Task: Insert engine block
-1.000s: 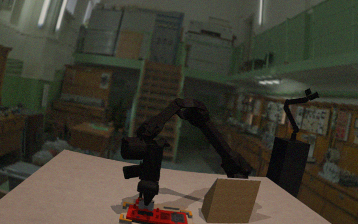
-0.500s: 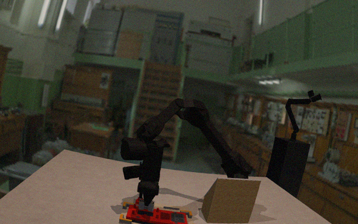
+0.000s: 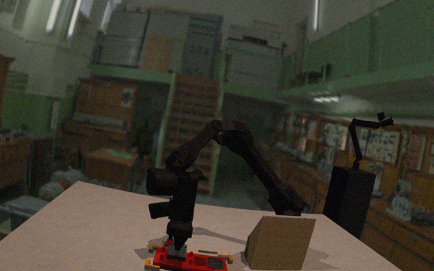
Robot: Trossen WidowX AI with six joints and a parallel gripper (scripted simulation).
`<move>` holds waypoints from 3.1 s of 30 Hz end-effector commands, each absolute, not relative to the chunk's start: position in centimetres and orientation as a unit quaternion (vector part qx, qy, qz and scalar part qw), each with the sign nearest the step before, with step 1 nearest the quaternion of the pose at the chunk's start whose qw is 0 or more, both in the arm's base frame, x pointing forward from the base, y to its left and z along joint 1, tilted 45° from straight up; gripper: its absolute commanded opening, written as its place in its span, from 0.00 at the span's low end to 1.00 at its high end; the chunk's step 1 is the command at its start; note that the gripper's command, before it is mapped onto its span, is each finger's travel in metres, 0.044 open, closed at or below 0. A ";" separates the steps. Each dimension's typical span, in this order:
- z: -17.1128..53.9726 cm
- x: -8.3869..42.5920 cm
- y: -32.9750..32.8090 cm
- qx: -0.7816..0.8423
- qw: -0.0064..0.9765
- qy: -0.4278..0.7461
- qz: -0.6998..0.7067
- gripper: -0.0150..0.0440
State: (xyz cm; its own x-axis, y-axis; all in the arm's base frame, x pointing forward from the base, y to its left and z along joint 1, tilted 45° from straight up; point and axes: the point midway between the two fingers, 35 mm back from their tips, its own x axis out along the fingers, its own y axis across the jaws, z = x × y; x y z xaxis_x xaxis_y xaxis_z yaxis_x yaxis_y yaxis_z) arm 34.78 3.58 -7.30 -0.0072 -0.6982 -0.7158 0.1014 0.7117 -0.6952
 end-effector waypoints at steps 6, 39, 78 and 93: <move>-7.5 34.8 3.4 -0.233 0.665 0.643 -0.300 0.52; -8.2 34.8 2.7 -0.233 0.665 0.643 -0.300 0.52; -8.6 34.7 2.3 -0.233 0.665 0.643 -0.301 1.00; -7.5 34.7 3.2 -0.233 0.665 0.643 -0.300 0.82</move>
State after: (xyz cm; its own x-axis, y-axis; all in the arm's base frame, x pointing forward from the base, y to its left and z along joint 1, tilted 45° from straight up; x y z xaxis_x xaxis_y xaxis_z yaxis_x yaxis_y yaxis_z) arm 34.76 3.25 -7.50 -0.0012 -0.7004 -0.7138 0.0970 0.7104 -0.6971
